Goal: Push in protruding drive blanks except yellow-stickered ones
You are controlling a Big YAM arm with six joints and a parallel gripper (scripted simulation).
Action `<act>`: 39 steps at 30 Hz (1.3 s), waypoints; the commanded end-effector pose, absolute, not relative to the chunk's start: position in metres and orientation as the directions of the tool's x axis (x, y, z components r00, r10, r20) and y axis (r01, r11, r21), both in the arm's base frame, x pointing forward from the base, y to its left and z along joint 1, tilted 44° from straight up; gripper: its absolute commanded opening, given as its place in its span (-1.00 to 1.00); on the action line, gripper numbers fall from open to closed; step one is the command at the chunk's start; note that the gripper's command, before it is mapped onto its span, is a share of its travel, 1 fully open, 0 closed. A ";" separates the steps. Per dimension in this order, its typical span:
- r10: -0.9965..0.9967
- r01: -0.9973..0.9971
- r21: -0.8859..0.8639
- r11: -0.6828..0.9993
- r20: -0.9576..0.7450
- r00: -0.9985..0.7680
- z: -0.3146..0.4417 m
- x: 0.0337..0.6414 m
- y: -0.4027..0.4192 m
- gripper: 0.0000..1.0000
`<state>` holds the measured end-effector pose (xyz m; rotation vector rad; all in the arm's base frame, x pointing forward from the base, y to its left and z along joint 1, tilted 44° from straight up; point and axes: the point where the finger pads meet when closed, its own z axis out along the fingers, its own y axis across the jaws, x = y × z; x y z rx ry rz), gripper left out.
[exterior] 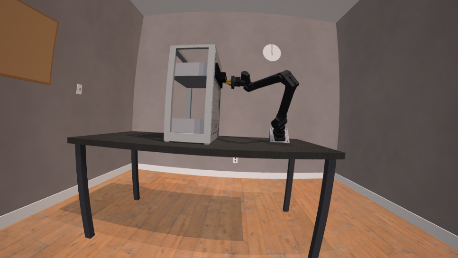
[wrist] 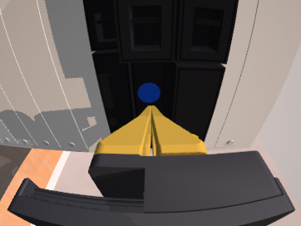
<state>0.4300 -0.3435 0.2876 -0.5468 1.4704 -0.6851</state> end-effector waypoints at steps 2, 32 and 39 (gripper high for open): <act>-0.739 0.083 -0.736 0.672 -0.673 0.011 0.310 0.460 -0.350 -1.00; -0.704 0.074 -0.703 0.708 -0.710 -0.010 0.282 0.341 -0.338 -1.00; -0.706 0.075 -0.705 0.706 -0.708 -0.009 0.283 0.341 -0.338 -1.00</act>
